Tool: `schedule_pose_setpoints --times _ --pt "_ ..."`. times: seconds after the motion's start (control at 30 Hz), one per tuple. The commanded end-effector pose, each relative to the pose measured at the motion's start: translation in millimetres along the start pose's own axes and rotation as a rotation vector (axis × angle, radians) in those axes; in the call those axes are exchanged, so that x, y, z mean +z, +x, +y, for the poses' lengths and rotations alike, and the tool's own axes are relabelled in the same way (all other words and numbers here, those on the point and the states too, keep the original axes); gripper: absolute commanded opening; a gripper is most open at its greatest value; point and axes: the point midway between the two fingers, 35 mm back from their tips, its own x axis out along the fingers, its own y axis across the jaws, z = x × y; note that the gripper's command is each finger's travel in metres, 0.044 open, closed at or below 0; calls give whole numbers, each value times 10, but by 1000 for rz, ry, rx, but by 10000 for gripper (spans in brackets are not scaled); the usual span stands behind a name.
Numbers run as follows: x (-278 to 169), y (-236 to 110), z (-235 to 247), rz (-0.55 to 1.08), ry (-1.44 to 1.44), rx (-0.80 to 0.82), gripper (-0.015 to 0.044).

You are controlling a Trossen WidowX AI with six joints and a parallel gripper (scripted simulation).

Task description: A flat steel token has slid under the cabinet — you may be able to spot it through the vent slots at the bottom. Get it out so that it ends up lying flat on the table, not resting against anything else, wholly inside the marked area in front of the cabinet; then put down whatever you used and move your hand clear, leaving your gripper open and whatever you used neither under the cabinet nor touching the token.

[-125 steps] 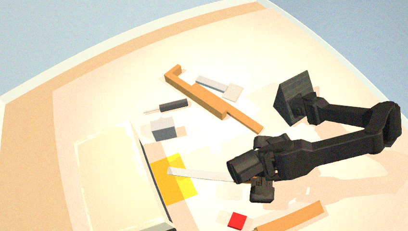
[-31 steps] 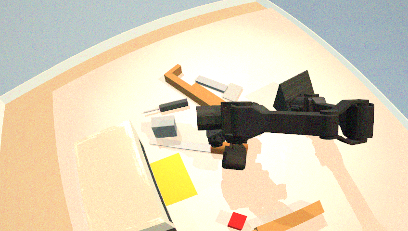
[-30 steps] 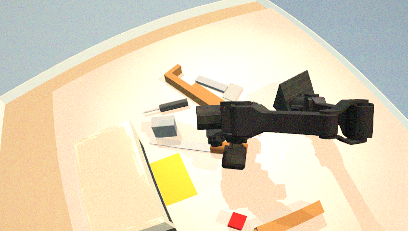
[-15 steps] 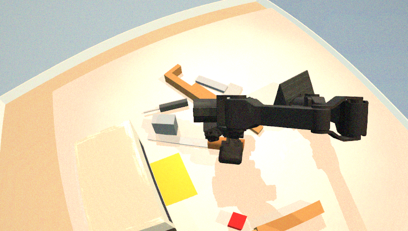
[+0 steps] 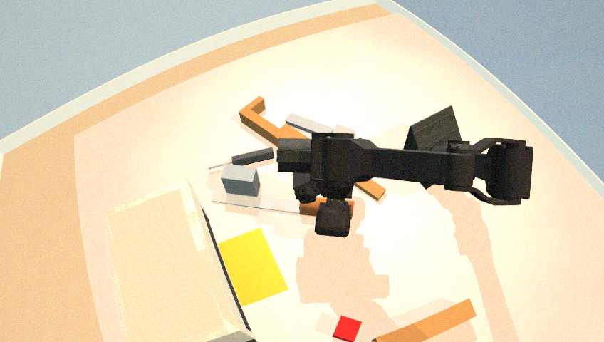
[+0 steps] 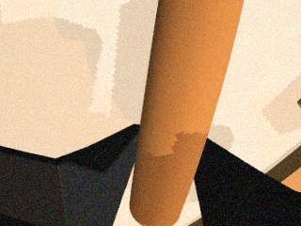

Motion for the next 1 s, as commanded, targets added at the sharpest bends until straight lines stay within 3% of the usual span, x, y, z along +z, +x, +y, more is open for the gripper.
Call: schedule_pose_setpoints --times 0.0,0.97 --pt "29 -13 -54 -4 7 -5 0" --pt "88 -16 -402 -5 7 -7 0"
